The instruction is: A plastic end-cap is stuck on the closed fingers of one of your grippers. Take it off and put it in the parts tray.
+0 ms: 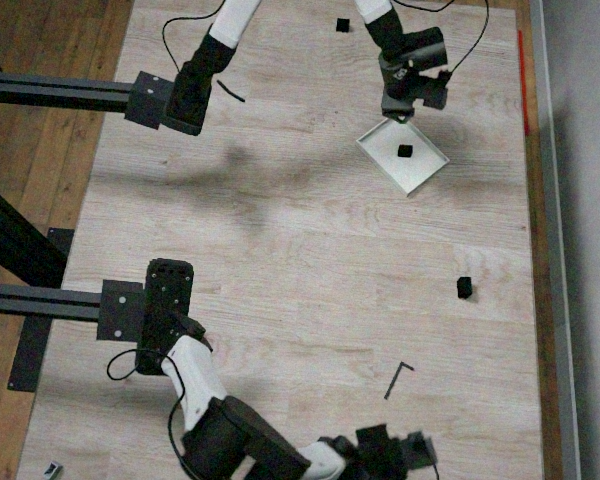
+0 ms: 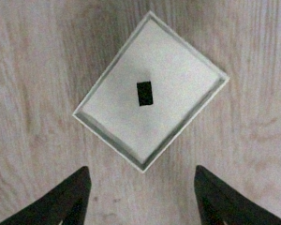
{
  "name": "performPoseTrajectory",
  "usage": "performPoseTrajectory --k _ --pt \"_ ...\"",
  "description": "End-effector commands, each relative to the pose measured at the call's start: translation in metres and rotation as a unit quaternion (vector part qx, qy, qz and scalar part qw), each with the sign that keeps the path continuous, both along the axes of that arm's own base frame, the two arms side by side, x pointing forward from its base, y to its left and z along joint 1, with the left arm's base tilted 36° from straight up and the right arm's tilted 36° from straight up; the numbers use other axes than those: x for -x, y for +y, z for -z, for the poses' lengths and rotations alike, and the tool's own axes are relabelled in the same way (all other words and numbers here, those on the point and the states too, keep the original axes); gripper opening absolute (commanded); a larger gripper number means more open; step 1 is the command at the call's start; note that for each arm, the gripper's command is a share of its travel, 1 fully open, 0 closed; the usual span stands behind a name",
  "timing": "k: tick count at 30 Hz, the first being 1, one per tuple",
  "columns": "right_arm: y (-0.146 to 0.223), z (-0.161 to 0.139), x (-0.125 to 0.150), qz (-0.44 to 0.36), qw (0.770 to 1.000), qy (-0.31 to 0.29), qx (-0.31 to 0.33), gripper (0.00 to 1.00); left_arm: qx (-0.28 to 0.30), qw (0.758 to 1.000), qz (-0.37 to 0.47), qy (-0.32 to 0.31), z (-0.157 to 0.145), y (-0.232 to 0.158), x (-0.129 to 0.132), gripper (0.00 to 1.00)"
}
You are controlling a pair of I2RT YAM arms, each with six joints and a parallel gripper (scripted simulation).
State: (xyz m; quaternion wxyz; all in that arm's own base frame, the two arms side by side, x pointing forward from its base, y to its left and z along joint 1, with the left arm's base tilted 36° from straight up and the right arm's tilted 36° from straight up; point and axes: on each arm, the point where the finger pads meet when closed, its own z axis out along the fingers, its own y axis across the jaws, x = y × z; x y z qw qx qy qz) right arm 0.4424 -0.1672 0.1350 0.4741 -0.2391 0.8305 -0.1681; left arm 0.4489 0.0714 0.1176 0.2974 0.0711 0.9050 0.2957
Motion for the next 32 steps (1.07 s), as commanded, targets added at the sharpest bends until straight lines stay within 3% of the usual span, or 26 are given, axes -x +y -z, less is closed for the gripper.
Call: performPoseTrajectory --k 1,6,10,32 --pt "-0.016 -0.033 0.009 0.047 0.997 -0.067 -0.003 0.00 0.052 0.992 -0.023 -0.113 -0.024 -0.011 -0.011 0.60" --pt "-0.052 -0.047 0.052 0.121 0.988 -0.100 -0.007 0.00 0.079 0.985 -0.043 -0.150 -0.028 -0.014 0.002 0.60" --pt "-0.063 -0.049 0.070 0.146 0.983 -0.107 -0.006 0.00 0.076 0.986 -0.042 -0.140 -0.023 -0.014 0.009 0.60" --pt "-0.058 -0.043 0.070 0.138 0.986 -0.098 -0.009 0.00 0.075 0.986 -0.045 -0.142 -0.024 -0.011 0.007 0.60"
